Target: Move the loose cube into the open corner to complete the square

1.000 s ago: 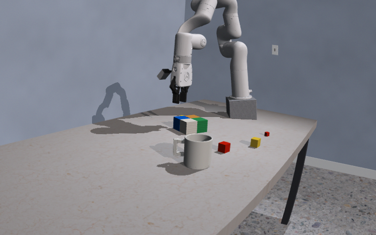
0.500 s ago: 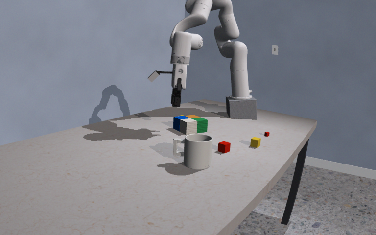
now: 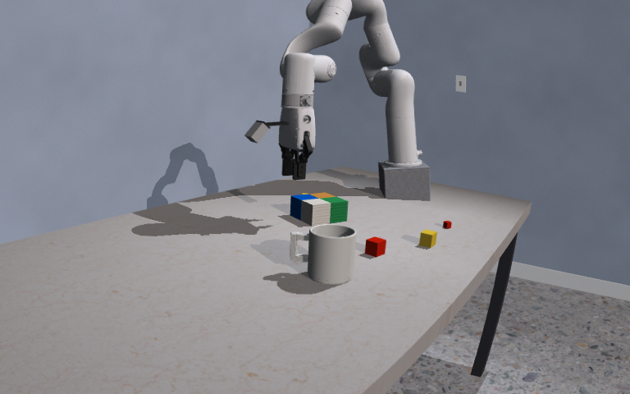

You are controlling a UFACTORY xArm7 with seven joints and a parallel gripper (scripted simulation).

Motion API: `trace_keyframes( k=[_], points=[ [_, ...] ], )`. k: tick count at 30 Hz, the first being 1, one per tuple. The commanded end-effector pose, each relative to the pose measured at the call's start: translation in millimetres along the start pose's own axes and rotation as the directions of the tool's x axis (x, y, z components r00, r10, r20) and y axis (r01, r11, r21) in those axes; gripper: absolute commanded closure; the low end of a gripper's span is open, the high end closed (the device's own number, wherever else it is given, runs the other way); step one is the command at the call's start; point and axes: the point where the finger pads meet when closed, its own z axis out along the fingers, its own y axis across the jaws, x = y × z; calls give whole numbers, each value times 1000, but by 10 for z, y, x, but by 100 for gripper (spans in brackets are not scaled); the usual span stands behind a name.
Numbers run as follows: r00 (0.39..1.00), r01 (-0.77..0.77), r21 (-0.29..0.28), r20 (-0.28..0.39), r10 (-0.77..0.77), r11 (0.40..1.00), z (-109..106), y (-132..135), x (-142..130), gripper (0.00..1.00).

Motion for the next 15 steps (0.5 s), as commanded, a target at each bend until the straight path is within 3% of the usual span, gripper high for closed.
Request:
trace_keyframes(
  k=[1,15],
  points=[
    [1000,6,5,2,-6,1000,-16,-8,14,52],
    [1000,6,5,2,-6,1000,-2,-8,14,52]
  ],
)
